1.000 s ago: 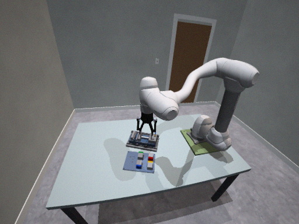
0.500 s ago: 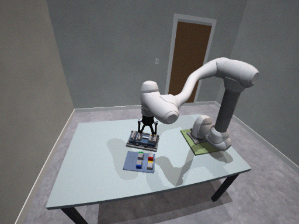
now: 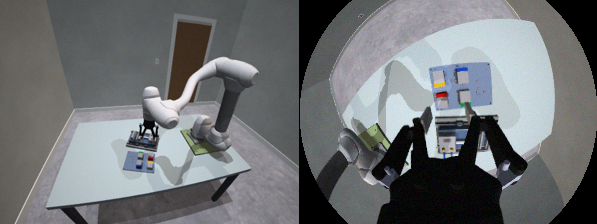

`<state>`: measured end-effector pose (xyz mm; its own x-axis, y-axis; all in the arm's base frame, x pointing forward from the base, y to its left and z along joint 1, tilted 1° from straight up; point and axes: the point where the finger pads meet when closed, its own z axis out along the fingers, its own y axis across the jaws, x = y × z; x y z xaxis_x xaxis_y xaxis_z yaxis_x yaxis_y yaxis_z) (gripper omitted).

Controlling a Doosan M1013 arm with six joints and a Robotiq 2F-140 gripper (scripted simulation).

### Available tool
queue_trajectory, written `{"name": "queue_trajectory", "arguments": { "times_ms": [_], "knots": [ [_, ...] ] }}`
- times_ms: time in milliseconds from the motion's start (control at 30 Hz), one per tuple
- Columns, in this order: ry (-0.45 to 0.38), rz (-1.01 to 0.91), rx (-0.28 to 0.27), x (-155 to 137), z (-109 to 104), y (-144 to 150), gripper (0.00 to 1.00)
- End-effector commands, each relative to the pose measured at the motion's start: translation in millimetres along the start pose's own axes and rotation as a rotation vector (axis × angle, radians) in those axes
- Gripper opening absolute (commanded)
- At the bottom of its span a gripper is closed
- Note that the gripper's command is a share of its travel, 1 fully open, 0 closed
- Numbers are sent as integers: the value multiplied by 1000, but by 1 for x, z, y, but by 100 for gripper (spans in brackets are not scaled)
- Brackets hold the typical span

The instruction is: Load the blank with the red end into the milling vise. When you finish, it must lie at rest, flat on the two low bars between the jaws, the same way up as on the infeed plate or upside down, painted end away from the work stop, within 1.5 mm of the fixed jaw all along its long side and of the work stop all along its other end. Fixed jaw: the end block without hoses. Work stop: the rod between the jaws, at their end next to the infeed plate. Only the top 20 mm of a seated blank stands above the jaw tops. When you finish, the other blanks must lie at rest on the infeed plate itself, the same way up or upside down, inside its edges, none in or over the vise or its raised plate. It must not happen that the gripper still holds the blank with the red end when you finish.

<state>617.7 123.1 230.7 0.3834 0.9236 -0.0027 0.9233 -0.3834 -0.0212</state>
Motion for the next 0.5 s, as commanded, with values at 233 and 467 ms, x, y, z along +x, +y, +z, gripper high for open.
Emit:
{"name": "queue_trajectory", "arguments": {
  "times_ms": [233,467],
  "knots": [
    [1,-1,0,-7,29,-7,47],
    [0,-1,0,-11,46,-12,47]
  ]
}}
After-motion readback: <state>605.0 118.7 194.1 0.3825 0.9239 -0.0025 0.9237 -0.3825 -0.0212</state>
